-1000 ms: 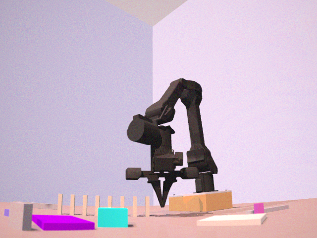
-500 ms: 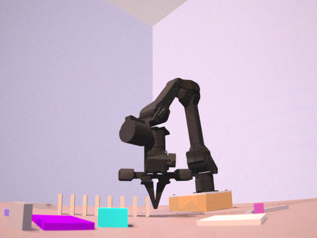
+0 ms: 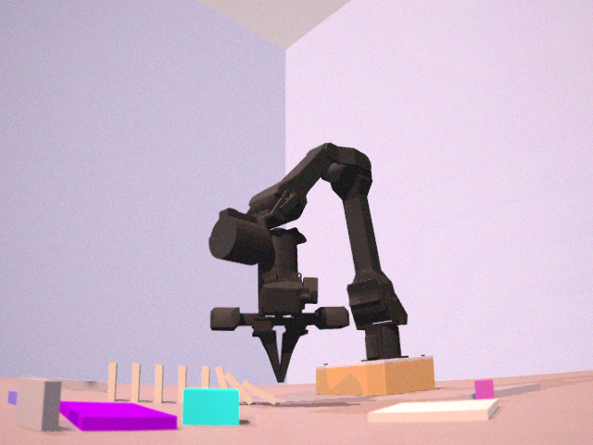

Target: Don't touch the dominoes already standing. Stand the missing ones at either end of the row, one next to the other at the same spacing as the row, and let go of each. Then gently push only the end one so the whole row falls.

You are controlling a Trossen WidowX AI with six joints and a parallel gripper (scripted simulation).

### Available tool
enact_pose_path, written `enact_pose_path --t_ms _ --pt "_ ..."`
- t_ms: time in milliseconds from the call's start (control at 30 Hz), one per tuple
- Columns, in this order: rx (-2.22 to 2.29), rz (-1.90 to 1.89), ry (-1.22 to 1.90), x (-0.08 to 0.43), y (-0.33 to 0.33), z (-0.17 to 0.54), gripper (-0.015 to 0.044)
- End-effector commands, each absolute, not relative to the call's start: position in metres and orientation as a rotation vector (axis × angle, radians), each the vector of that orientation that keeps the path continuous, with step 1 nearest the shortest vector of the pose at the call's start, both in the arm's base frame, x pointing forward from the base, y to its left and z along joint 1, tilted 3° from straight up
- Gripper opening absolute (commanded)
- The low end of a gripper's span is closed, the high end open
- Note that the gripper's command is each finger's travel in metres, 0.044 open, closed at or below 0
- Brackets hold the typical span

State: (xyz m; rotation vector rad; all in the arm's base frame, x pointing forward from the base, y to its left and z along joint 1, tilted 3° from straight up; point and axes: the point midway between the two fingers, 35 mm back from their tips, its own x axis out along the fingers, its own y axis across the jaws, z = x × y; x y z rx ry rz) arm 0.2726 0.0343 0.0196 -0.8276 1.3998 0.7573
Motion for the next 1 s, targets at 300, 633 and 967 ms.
enact_pose_path --t_ms 300,633,967 --pt "-0.814 0.725 1.384 0.290 0.019 0.069 0.0000" --pt "-0.814 0.725 1.384 0.290 0.019 0.069 0.0000" --pt "-0.814 0.725 1.384 0.290 0.019 0.069 0.0000"
